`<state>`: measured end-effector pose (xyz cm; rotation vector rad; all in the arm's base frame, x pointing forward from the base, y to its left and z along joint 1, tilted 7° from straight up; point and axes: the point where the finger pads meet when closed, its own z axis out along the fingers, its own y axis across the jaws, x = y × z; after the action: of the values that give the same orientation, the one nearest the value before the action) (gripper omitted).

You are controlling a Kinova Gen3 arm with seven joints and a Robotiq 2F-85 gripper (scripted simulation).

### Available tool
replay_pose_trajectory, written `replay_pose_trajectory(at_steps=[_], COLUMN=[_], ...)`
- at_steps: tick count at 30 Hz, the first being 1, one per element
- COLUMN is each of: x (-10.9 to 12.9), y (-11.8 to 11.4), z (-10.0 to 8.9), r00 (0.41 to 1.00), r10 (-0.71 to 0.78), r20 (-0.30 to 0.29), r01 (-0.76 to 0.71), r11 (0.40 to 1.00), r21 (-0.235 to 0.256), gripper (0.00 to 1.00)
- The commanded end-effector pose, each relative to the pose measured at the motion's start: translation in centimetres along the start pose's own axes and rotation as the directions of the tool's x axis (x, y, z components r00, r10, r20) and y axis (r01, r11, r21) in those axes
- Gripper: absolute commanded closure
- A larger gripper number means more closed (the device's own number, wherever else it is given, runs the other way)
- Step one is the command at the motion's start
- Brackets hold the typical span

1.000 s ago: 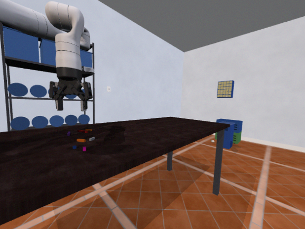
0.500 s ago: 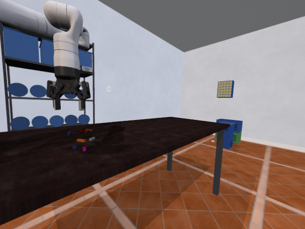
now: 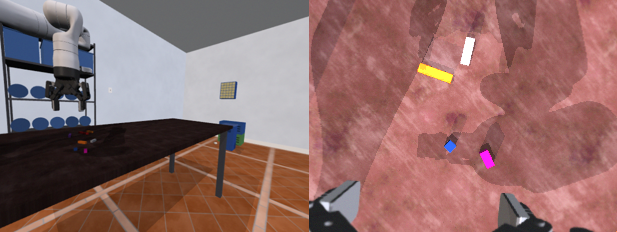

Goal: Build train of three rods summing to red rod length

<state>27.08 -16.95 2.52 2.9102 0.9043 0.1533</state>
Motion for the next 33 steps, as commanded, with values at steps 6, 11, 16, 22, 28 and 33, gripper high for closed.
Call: replay_pose_trajectory(at_steps=[6,11,16,22,28,33], x=[-0.02,-0.04,-0.05,-0.05,-0.10,-0.11], y=[-0.61,-0.73,-0.83,-0.89,-1.17,-1.23], z=[-0.26,-0.29,-0.32,-0.35,-0.41,-0.43], r00=[1.000,1.000,1.000,0.999,0.999,0.999], r10=[-0.020,-0.024,-0.029,-0.033,-0.040,-0.043], r20=[0.001,0.002,0.003,0.003,0.005,0.005], r01=[0.020,0.024,0.029,0.033,0.040,0.043], r11=[1.000,1.000,1.000,0.999,0.999,0.999], r21=[0.006,0.007,0.008,0.009,0.011,0.012], gripper=[0.00,0.00,0.00,0.00,0.00,0.00])
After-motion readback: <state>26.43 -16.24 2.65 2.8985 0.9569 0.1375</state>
